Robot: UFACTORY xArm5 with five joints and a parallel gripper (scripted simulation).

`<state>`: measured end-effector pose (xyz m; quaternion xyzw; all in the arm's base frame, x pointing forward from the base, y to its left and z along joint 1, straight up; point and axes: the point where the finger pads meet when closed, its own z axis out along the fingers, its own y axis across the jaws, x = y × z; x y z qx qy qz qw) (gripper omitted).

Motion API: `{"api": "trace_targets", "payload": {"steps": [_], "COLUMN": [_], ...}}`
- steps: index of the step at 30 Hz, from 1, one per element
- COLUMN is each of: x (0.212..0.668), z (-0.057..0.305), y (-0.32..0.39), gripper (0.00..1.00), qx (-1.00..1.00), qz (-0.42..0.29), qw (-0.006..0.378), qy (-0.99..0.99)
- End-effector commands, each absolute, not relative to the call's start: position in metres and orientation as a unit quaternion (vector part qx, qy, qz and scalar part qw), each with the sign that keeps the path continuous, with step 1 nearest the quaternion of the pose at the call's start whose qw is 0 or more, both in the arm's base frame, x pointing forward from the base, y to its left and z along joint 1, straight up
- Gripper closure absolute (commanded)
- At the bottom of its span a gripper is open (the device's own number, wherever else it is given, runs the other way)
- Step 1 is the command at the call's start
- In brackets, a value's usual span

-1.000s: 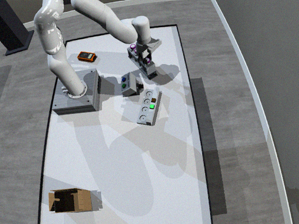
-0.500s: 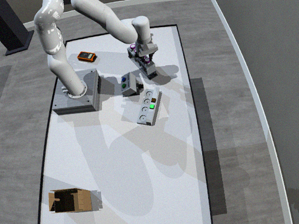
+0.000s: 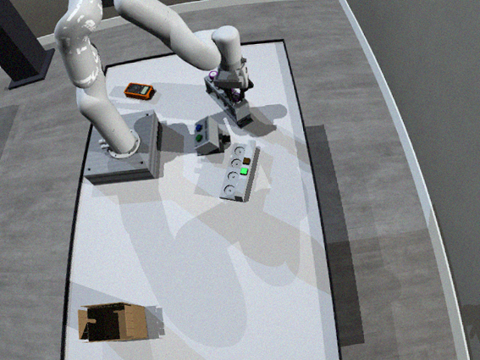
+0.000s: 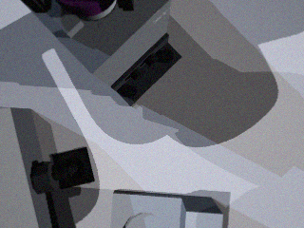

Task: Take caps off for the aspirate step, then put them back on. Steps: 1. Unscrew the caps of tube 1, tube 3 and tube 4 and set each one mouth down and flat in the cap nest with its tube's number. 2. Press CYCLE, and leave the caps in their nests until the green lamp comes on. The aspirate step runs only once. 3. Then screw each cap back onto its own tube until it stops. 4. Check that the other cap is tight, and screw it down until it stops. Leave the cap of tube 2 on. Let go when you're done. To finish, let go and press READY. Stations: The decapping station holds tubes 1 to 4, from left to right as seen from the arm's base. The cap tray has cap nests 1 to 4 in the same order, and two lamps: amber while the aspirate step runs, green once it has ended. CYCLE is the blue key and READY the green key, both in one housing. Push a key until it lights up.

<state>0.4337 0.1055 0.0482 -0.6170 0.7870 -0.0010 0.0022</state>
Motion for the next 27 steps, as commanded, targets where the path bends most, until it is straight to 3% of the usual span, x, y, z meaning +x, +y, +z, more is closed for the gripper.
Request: {"api": "trace_targets", "payload": {"steps": [1,2,14,27], "x": [0.4347,0.4347,0.4347,0.4347], "z": [0.0488,0.0488,0.0488,0.0494], "y": [0.1057,0.1057,0.1057,0.1057], "gripper": [1.0,0.54,0.54,0.54], "qx": [-0.603,-0.603,-0.603,-0.822], "qz": [0.0,0.0,0.0,-0.001], "qw": [0.005,0.005,0.005,0.004], "qy": [0.798,0.798,0.798,0.57]}}
